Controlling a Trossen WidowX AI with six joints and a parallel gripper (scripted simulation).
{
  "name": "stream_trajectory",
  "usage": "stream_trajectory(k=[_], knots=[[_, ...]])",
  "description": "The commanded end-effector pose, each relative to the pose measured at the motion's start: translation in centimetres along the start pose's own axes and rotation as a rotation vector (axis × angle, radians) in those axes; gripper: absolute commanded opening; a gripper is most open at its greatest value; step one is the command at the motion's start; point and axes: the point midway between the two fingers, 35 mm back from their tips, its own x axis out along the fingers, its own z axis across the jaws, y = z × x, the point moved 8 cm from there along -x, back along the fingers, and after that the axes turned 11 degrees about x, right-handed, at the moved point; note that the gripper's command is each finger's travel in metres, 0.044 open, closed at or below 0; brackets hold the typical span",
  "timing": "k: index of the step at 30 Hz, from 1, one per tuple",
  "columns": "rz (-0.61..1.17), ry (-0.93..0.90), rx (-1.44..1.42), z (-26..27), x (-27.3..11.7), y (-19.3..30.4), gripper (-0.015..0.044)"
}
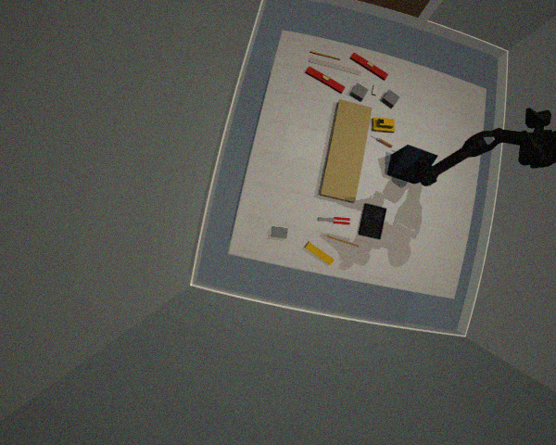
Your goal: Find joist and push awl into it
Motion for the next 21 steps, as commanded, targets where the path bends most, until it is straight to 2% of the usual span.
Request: stream_trajectory(k=[1, 3, 10, 16, 21], knots=[[-0.002, -0.004, -0.002, 0.2, -0.1, 0.0, 0.0426], [-0.021, -0.035, -0.018, 1.4, -0.9, 0.0, 0.044], [-0.091, -0.106, -0.32, 11.6, -3.9, 2.9, 0.044], [-0.099, -0.129, -0.653, 20.6, -4.3, 8.6, 0.044], [-0.061, -0.127, -0.928, 26.5, -2.7, 14.8, 0.044]])
